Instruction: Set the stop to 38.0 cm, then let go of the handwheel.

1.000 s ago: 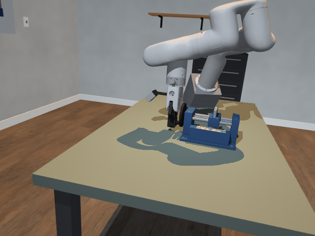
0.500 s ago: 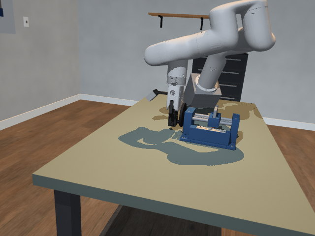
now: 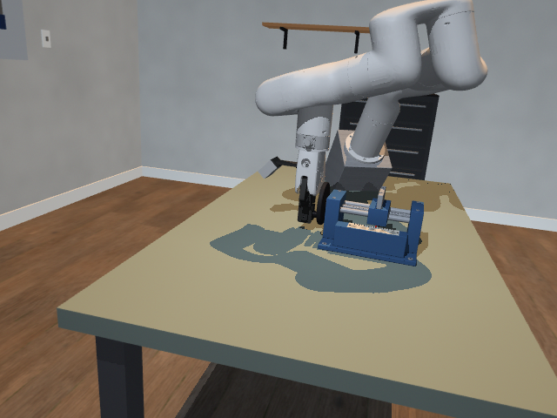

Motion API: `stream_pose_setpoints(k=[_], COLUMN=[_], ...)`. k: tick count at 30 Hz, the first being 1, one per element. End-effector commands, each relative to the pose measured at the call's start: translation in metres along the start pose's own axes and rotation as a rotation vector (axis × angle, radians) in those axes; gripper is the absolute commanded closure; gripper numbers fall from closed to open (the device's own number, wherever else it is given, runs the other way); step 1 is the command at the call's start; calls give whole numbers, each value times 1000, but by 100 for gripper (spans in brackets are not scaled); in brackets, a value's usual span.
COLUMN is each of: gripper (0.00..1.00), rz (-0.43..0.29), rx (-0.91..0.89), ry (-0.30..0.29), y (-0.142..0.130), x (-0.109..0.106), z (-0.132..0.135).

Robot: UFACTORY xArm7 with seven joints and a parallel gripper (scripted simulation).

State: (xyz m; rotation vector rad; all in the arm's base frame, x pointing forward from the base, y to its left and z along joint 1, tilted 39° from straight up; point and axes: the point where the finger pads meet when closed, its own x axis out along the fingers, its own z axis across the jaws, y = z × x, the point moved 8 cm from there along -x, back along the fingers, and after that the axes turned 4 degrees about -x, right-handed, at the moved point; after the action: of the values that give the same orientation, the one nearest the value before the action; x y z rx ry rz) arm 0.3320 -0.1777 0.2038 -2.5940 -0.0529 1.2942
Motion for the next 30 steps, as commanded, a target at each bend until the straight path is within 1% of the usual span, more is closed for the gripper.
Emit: stream_pose_setpoints(k=[1,30], gripper=[94,94], rz=[2,2], rx=[1,1], ry=[2,2], y=[1,0], x=[-1,-2], z=[1,3])
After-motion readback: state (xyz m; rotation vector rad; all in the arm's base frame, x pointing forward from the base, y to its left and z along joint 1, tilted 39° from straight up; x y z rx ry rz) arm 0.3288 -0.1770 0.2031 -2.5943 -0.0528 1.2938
